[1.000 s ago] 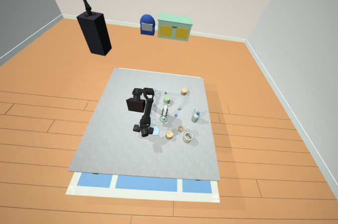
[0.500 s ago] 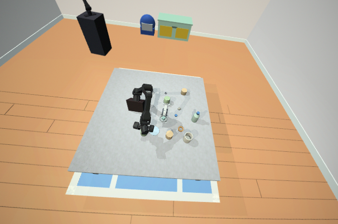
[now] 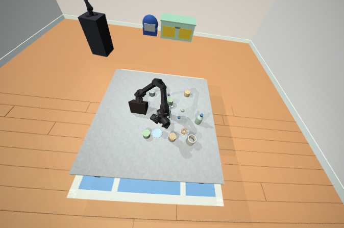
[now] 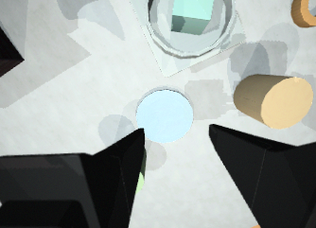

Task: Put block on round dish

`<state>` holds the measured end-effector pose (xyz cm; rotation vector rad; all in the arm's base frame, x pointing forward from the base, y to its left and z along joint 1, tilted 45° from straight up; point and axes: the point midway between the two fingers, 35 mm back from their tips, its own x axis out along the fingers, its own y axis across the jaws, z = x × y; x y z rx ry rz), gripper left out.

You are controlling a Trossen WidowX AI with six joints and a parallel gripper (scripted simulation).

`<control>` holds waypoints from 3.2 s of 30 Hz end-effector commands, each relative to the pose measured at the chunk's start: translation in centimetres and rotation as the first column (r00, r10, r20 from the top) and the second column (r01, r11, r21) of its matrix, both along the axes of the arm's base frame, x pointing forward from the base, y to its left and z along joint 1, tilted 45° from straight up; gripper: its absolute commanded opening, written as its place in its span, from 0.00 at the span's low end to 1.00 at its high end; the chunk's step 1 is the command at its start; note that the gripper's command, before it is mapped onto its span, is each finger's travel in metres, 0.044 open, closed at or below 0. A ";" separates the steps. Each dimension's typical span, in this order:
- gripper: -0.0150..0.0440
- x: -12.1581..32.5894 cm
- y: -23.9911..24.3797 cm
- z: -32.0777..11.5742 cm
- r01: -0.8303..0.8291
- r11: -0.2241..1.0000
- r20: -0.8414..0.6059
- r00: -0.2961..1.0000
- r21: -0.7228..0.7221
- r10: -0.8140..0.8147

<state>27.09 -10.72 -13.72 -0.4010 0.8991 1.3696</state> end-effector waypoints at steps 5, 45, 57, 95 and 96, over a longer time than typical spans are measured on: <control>0.69 5.1 5.9 6.4 0.154 0.988 -0.145 0.978 0.012 -0.150; 0.69 4.8 9.6 2.8 0.154 0.988 -0.146 0.978 0.014 -0.150; 0.48 4.8 9.6 2.7 0.154 0.988 -0.146 0.978 0.014 -0.150; 0.25 0.5 0.8 -2.3 0.155 0.988 -0.145 0.978 0.004 -0.153; 0.25 -0.1 0.7 -3.3 0.155 0.988 -0.145 0.978 0.004 -0.153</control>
